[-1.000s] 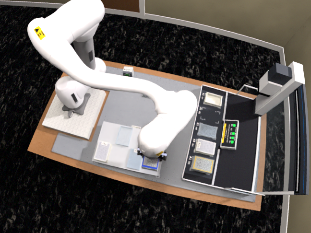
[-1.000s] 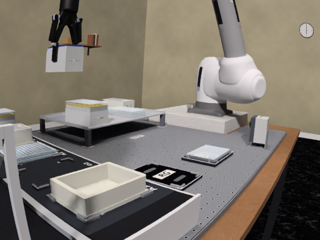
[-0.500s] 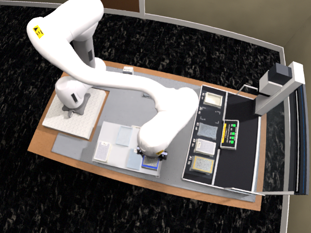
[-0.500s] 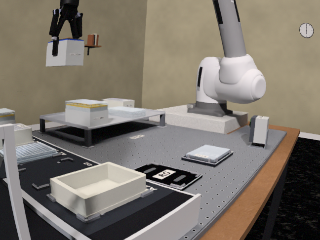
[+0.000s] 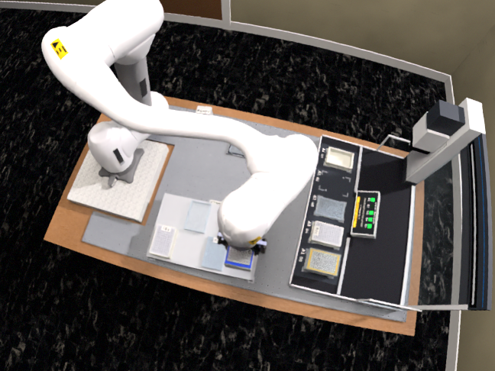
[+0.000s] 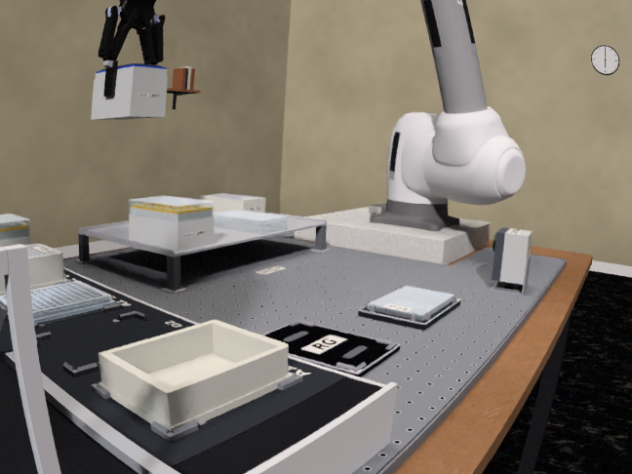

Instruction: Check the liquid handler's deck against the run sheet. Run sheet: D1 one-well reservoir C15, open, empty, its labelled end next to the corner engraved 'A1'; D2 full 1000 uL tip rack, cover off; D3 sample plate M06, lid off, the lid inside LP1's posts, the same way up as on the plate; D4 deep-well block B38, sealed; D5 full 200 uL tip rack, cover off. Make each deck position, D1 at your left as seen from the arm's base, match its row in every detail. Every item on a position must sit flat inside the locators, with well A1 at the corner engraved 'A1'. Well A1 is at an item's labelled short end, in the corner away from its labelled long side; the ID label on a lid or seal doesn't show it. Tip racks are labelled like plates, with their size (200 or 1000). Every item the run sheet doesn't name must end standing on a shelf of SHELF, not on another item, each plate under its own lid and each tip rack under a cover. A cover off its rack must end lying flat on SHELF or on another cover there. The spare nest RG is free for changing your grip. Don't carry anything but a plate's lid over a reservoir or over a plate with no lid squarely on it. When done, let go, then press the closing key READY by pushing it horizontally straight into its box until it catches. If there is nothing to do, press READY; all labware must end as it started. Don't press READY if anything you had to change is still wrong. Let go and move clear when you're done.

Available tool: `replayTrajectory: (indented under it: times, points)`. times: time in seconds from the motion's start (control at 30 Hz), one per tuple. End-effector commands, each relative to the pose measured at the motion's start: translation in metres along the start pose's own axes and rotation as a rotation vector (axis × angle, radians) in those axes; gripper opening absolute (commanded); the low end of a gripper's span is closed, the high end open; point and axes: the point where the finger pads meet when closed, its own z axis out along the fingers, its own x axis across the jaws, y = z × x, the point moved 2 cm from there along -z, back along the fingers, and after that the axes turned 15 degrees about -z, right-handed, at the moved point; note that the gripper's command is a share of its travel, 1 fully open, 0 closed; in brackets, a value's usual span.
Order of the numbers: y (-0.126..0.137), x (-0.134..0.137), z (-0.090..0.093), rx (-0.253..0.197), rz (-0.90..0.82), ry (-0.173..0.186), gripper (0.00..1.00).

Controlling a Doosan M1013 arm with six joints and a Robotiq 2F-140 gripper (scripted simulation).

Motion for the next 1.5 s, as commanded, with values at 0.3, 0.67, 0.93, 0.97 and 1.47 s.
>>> replayTrajectory:
  times: [0.3,0.67,0.93,0.97,1.47]
  points:
    - [0.0,0.0,-0.01,0.001,0.0,-0.001,0.1]
    - [0.029,-0.009,-0.01,0.001,0.0,-0.001,0.1]
    - [0.067,-0.021,-0.01,0.001,0.0,-0.001,0.1]
    - [0.071,-0.023,-0.01,0.0,0.0,-0.001,0.1]
    - [0.134,-0.042,-0.01,0.0,0.0,-0.001,0.1]
